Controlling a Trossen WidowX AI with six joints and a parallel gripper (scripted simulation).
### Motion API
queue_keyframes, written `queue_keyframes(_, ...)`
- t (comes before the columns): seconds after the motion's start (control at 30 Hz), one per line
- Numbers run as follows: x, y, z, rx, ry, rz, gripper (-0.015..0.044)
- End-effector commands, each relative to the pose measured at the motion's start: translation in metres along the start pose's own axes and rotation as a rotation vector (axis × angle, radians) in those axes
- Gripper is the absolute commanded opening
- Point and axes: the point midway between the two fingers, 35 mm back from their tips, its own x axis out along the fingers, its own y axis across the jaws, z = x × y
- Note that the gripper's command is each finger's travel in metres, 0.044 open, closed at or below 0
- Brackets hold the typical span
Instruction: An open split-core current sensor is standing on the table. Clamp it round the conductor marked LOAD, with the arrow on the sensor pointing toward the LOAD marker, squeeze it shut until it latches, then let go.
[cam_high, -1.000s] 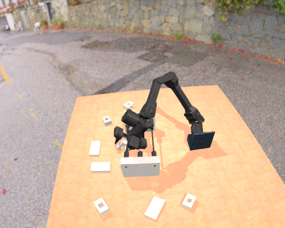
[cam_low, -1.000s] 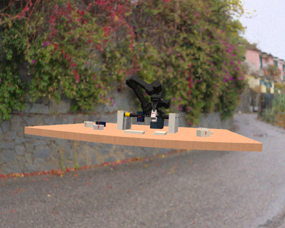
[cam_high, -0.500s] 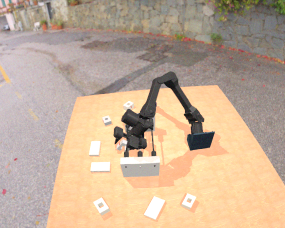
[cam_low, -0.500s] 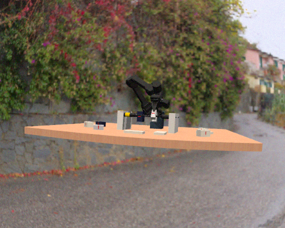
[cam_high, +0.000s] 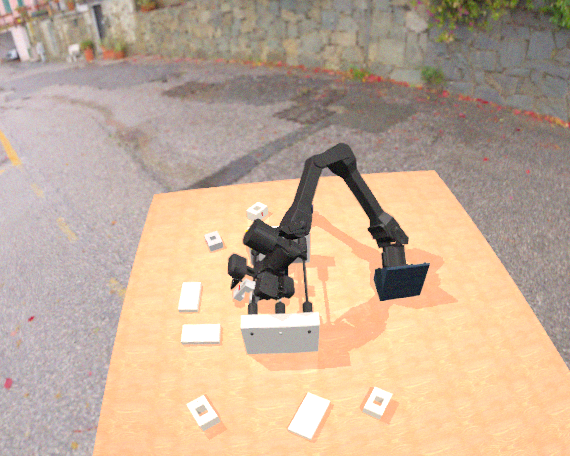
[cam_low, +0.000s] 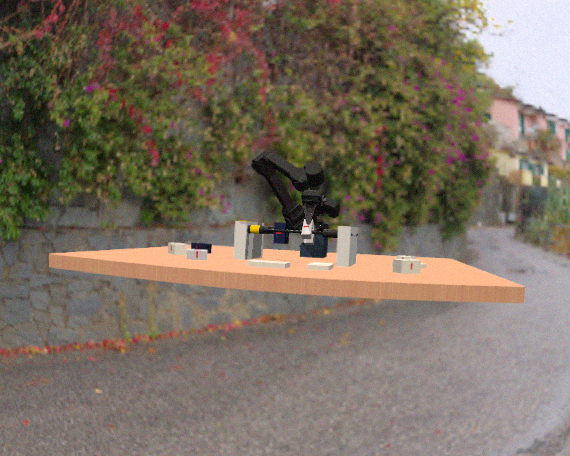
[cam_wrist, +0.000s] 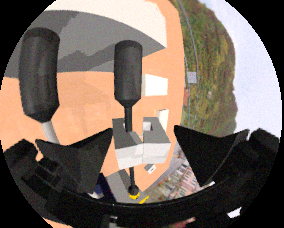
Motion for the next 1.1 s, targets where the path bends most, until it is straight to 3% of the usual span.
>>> queue_keyframes(0.0, 0.0007, -0.0011, 0.0003, 0.010, -0.005, -0.004, 0.0393)
queue_keyframes(0.83, 0.0007, -0.0011, 0.0003, 0.010, -0.005, -0.004, 0.0227)
queue_keyframes(1.07, 0.0007, -0.0011, 0.0003, 0.010, -0.005, -0.004, 0.0043)
